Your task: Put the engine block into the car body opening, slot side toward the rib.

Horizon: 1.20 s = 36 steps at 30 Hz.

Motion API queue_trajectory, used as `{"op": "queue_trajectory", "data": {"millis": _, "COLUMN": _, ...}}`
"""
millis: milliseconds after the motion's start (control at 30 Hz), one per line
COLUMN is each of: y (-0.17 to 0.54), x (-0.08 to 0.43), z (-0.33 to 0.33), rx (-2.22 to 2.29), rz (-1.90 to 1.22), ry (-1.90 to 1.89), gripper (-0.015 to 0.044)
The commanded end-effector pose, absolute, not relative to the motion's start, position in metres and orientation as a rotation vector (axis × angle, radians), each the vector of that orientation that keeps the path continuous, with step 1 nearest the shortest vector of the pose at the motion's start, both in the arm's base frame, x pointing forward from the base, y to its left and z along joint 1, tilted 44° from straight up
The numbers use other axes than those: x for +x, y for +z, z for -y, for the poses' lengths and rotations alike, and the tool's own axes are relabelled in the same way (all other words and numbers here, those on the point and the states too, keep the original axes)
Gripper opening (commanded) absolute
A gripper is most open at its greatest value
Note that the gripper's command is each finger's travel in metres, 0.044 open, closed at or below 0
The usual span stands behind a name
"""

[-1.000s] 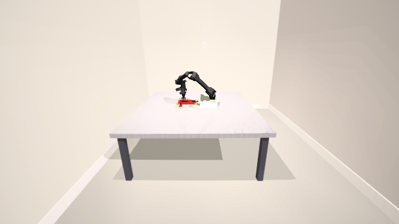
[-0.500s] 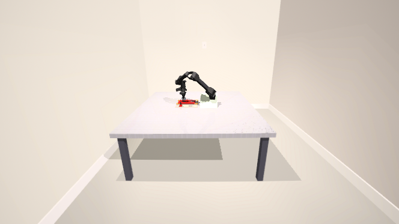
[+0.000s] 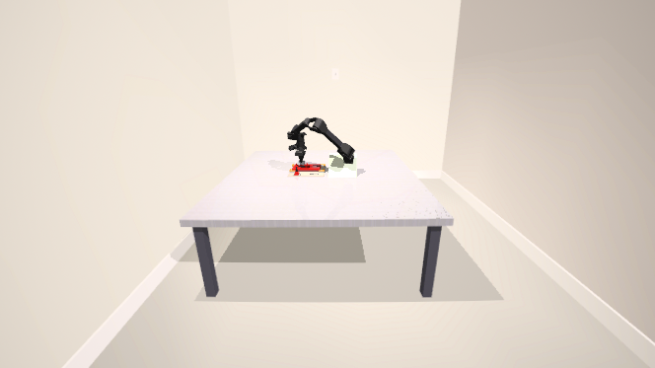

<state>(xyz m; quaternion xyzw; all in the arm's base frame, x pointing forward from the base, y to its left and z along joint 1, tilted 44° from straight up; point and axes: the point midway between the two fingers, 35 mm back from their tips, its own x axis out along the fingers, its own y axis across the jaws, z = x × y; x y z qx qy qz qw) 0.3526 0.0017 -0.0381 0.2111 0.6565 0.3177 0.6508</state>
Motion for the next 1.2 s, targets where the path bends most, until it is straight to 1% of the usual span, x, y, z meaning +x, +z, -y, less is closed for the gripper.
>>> {"op": "queue_trajectory", "data": {"millis": 0, "y": -0.0395, "x": 0.3526, "z": -0.0025, "rx": 0.484, "rz": -1.493, "ry": 0.718, "gripper": 0.0159}}
{"op": "queue_trajectory", "data": {"millis": 1167, "y": -0.0452, "x": 0.3523, "z": -0.0080, "rx": 0.485, "rz": -1.494, "ry": 0.718, "gripper": 0.0159}}
